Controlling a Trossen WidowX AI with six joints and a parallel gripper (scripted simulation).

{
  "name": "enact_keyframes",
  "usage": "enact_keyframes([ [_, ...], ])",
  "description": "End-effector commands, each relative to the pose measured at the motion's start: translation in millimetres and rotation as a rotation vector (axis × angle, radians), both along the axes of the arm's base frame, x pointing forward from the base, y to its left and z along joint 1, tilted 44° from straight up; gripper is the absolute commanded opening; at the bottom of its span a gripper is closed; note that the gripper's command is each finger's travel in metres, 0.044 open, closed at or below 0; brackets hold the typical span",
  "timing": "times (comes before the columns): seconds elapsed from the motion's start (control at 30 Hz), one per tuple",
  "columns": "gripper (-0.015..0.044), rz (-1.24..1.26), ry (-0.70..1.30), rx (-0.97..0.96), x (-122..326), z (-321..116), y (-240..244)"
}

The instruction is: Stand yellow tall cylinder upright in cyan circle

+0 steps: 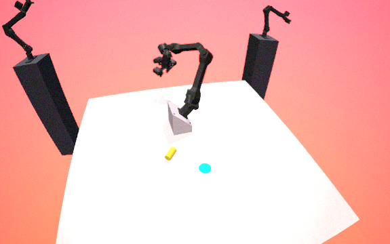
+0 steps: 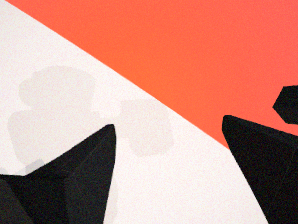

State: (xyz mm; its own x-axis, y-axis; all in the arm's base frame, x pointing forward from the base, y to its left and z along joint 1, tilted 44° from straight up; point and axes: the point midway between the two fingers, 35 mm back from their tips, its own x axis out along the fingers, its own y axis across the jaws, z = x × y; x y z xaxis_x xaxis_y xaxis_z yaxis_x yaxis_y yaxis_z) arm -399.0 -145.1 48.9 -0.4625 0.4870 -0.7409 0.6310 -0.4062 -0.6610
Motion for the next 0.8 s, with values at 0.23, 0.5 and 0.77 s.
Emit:
enact_keyframes([
  [0.23,0.0309,0.322,-0.241,-0.079,108,-38,-120],
  [0.5,0.0309,0.542,-0.43,-0.083,210,-59,-175],
  [0.77,0.0309,0.735,-0.624,-0.04,320,-74,-195],
])
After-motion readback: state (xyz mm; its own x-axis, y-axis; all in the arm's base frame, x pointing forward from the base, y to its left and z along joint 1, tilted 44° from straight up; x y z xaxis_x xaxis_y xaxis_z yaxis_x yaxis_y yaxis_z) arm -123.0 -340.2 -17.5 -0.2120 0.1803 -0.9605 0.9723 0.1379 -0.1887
